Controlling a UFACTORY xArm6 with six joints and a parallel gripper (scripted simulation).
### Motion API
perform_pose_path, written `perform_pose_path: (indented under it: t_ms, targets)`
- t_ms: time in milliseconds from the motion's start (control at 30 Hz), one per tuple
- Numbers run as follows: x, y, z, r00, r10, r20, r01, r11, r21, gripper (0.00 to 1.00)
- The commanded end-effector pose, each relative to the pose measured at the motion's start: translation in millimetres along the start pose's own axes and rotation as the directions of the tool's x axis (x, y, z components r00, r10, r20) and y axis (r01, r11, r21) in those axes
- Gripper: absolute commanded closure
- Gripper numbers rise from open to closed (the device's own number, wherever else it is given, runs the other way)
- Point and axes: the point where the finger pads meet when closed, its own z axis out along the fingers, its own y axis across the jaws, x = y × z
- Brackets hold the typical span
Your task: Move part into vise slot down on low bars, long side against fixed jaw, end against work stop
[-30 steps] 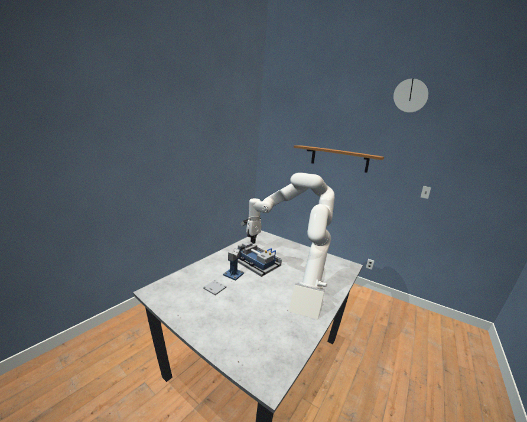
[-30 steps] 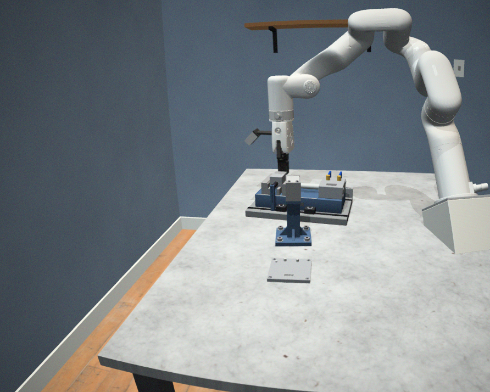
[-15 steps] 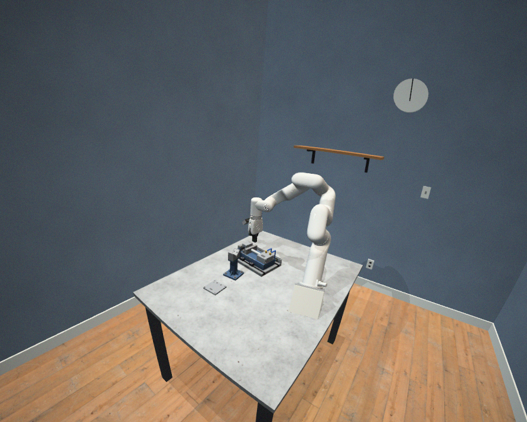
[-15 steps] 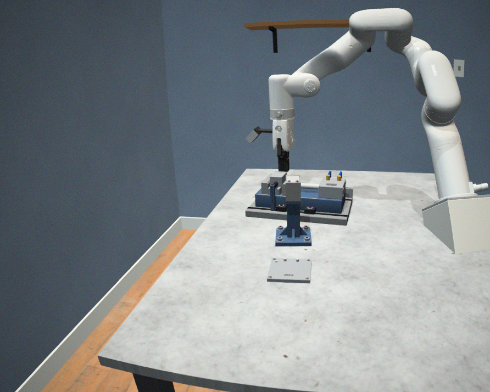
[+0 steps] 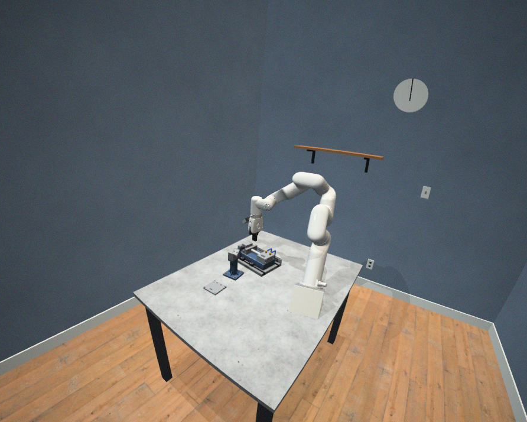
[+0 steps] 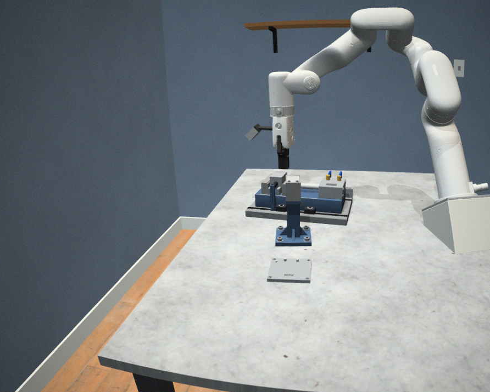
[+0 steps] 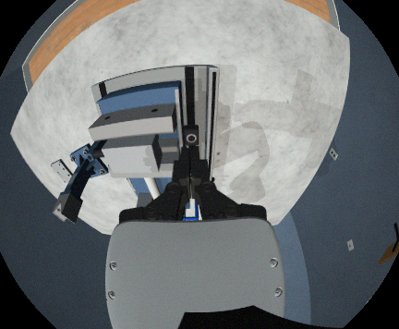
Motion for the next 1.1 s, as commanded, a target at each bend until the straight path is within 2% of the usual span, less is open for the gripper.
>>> perform_pose_path:
  t_ms: [0,667,1067]
  targets:
    - [1.4,0.3,-8.7,1.0,0.001,-0.004,-0.001,1.0,0.001,1.0]
    - [1.2,0.3,-49.2,1.0,0.001,-0.004,-0.001,1.0,0.001,1.0]
    - [1.2,0.3,-55.1,1.0,0.001,-0.004,-0.001,1.0,0.001,1.0]
